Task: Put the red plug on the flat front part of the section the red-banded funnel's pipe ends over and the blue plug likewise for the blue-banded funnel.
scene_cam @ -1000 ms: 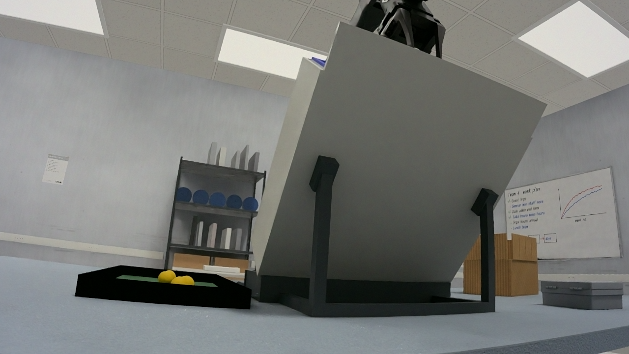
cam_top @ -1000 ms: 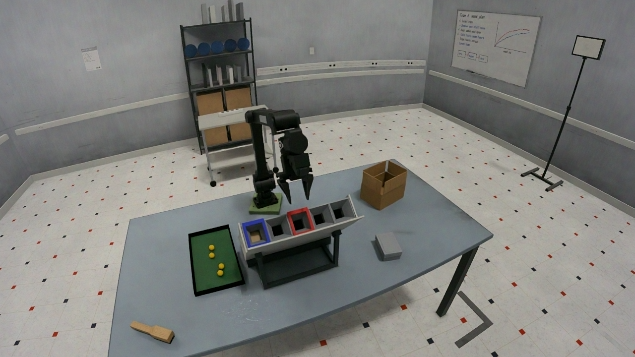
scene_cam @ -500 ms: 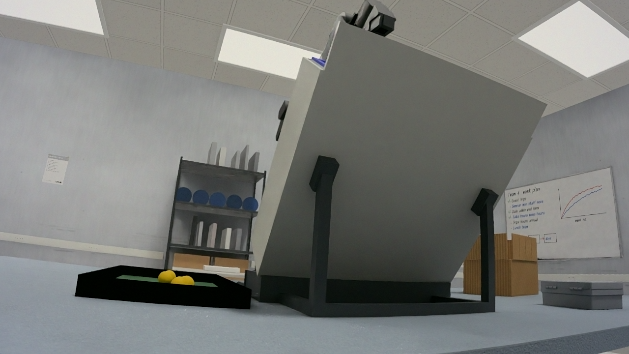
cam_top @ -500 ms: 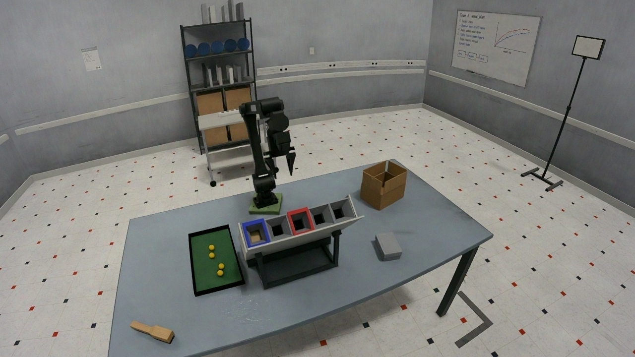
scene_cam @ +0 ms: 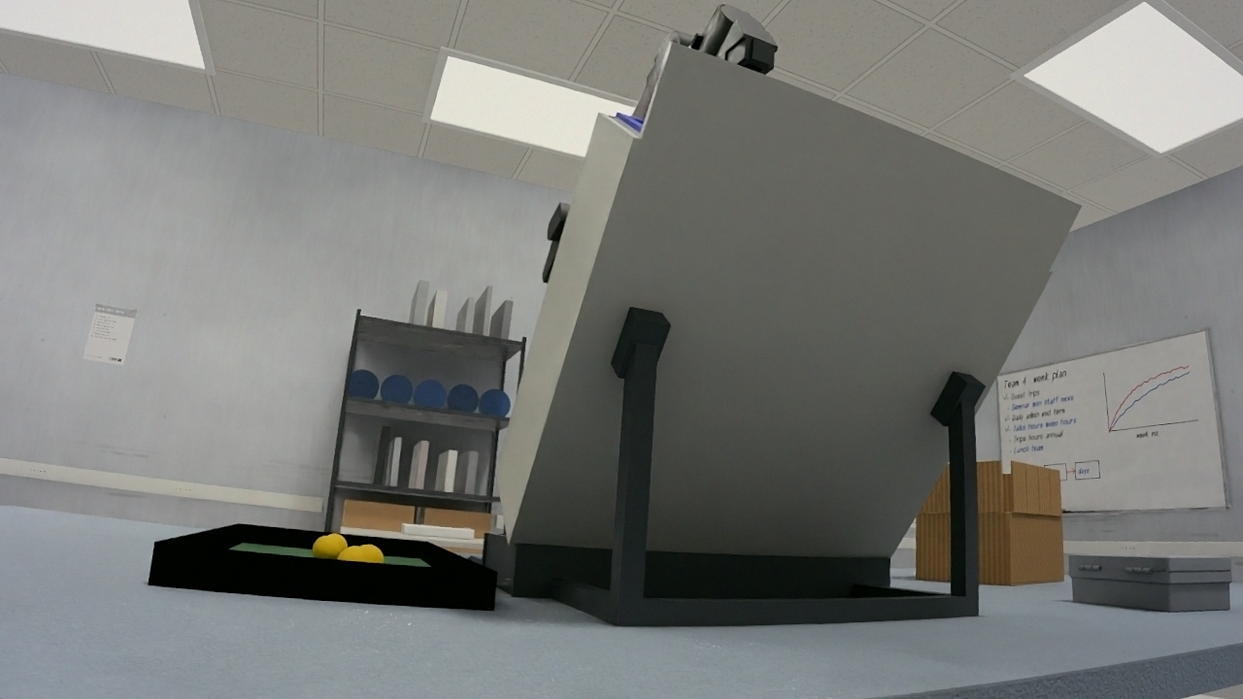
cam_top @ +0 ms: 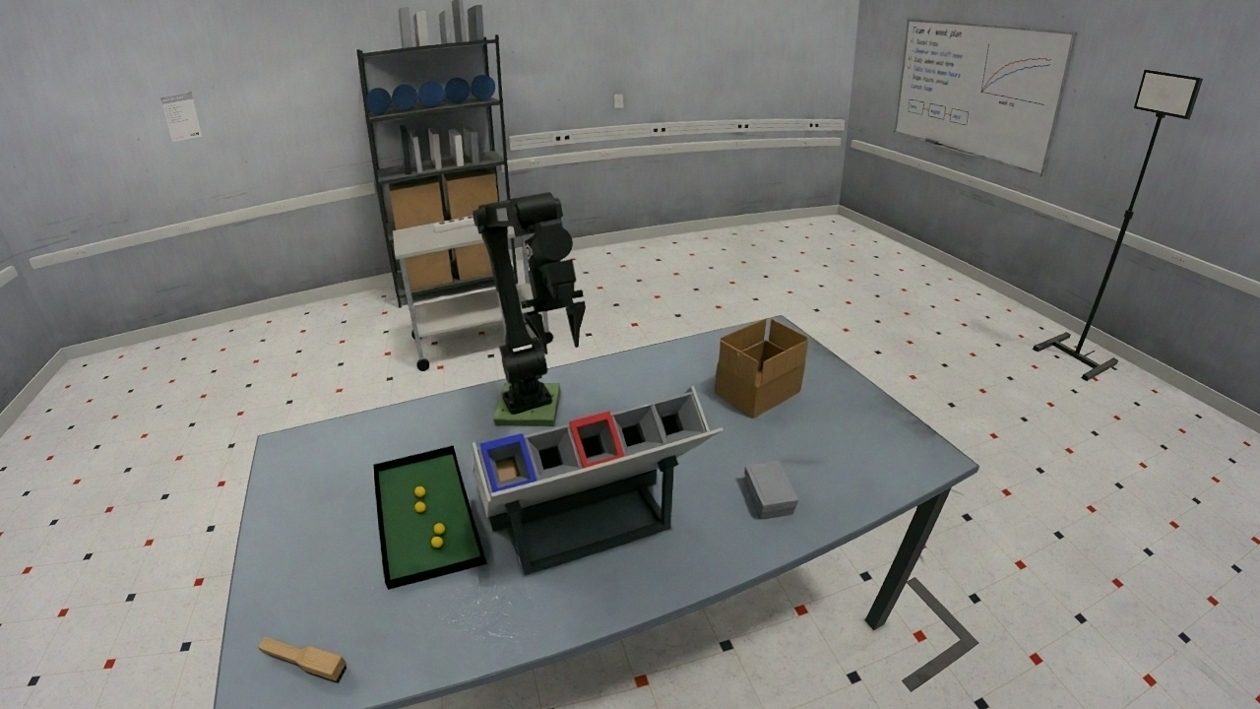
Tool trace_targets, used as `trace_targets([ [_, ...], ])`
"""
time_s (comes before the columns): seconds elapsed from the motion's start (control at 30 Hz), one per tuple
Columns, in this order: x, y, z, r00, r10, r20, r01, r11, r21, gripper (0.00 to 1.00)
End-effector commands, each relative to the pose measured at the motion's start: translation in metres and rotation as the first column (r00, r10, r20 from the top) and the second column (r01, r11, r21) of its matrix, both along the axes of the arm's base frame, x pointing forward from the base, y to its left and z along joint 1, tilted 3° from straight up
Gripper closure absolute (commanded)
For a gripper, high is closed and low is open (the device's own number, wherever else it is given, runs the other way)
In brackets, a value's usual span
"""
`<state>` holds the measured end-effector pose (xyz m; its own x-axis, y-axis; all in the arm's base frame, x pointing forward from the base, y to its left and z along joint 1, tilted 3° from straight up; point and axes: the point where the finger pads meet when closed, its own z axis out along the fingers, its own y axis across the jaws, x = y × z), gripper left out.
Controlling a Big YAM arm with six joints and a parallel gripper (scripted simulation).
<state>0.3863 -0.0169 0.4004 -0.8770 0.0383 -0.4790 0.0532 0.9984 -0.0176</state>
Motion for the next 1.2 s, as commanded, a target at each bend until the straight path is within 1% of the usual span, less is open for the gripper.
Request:
trace_targets([
  [0.0,-0.001,0.002,0.000,1.000,-0.003,0.000,0.003,1.000,0.000,0.41],
  [0.03,-0.001,0.002,0.000,1.000,-0.003,0.000,0.003,1.000,0.000,0.41],
  [0.27,-0.051,0.004,-0.045,0.984,-0.005,-0.177,0.007,1.000,0.010,0.41],
  [0.4,-0.080,0.005,-0.070,0.961,-0.006,-0.275,0.011,1.000,0.015,0.41],
  [0.53,-0.108,0.006,-0.096,0.929,-0.006,-0.371,0.015,1.000,0.020,0.41],
  [1.17,-0.124,0.008,-0.111,0.905,-0.006,-0.425,0.016,1.000,0.022,0.41],
])
